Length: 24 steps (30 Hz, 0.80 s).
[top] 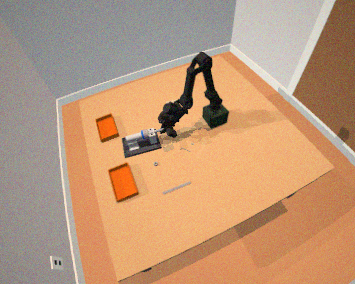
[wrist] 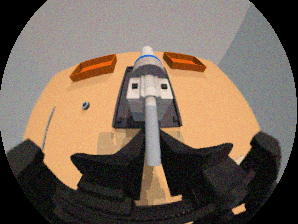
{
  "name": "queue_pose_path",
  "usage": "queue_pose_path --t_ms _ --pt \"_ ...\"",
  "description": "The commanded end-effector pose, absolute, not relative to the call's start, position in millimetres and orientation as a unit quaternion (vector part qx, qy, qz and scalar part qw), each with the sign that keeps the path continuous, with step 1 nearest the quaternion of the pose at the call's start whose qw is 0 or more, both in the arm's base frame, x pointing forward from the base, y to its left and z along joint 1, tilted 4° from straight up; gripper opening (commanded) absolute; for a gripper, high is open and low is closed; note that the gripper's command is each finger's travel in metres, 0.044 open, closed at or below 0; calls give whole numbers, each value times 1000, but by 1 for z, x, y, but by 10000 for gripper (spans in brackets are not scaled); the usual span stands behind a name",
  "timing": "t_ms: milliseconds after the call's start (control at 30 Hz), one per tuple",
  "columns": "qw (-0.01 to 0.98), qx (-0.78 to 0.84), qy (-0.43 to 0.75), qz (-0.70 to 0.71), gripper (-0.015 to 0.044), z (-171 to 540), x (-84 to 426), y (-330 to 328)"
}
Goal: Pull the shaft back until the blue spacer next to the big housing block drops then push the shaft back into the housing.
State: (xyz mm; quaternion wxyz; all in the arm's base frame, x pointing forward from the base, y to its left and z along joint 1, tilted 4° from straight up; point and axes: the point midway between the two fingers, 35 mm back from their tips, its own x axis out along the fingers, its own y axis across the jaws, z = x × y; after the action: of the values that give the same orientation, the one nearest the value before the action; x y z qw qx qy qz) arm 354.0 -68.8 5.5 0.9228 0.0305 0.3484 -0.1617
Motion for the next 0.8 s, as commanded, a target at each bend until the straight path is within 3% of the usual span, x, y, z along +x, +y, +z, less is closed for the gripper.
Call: queue_pose_path --t_ms 0,767 --pt "923 32 348 -162 0 5 353 -68" --pt "923 32 349 -162 0 5 351 -68"
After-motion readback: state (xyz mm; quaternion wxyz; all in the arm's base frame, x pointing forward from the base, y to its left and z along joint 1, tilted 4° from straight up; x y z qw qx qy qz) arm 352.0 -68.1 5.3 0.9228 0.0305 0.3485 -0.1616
